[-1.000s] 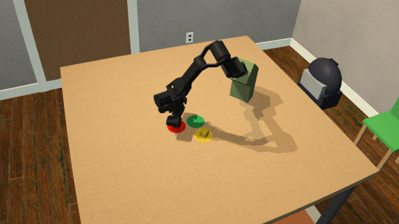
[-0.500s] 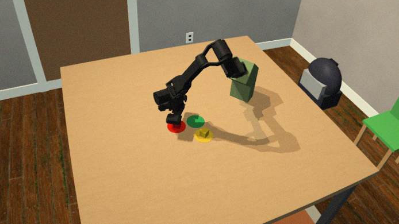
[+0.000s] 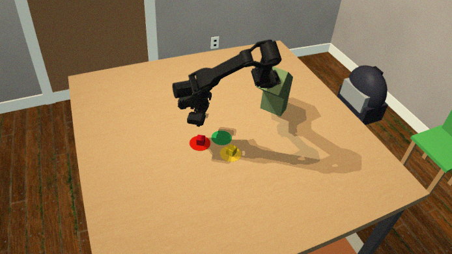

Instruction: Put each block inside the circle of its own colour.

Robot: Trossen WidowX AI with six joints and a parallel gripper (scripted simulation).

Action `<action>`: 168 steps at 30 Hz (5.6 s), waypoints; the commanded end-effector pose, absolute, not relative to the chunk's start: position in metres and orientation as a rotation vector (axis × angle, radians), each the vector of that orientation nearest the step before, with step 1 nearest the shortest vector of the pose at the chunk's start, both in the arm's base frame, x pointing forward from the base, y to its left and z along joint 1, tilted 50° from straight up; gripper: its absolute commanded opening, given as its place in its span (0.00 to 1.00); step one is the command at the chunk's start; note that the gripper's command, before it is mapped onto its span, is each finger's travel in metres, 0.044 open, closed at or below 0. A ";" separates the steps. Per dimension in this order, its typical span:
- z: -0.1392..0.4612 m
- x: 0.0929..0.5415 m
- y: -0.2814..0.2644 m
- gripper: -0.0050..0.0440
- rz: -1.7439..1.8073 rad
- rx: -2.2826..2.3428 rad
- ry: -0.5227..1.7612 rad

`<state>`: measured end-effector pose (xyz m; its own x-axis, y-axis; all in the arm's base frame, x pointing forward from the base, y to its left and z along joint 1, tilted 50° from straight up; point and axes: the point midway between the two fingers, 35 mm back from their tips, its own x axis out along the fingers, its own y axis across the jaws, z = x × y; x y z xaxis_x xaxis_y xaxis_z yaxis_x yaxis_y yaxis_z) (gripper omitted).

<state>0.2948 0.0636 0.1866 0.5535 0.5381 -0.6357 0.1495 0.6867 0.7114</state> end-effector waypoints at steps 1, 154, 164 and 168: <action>0.200 0.288 0.059 0.50 0.272 0.801 0.966; 0.005 0.346 -0.018 0.42 0.878 -0.648 0.502; 0.008 0.346 -0.021 0.32 0.875 -0.652 0.499; 0.014 0.346 -0.025 0.32 0.872 -0.658 0.491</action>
